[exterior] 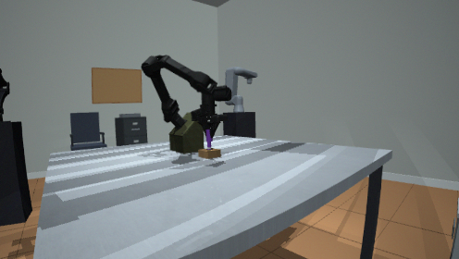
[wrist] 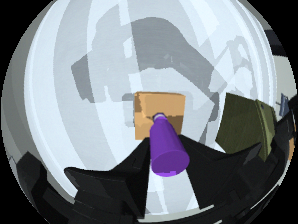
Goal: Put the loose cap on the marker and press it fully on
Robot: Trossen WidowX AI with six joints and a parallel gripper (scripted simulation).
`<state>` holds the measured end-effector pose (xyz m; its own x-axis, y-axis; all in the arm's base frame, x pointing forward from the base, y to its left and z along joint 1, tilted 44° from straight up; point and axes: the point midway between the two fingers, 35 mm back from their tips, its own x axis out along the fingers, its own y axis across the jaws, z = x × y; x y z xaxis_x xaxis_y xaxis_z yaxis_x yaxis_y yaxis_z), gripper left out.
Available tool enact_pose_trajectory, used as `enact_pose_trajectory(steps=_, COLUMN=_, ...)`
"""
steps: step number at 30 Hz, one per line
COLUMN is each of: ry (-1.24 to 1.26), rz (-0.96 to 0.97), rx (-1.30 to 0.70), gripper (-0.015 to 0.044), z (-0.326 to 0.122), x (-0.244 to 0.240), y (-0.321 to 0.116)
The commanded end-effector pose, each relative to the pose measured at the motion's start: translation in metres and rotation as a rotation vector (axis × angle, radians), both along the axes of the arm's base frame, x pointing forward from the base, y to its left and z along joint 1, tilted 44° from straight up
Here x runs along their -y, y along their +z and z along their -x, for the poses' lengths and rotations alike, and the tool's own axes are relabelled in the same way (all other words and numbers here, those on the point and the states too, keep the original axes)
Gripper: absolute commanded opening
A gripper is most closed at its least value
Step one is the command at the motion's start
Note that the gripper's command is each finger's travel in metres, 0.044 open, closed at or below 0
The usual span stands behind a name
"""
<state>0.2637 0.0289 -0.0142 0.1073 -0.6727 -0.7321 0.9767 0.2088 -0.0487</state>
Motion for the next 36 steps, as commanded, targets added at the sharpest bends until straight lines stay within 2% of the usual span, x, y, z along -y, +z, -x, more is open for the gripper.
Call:
enact_pose_trajectory(steps=1, ry=0.003, rz=0.006, rx=-0.007, gripper=0.0000, z=0.0001, x=0.0064, y=-0.0060)
enact_pose_trajectory(steps=21, ry=0.002, rz=0.008, rx=-0.006, gripper=0.0000, z=-0.0002, x=0.0149, y=-0.0138)
enact_pose_trajectory(steps=36, ry=-0.003, rz=0.005, rx=-0.004, gripper=0.0394, z=-0.0002, x=0.0143, y=-0.0135)
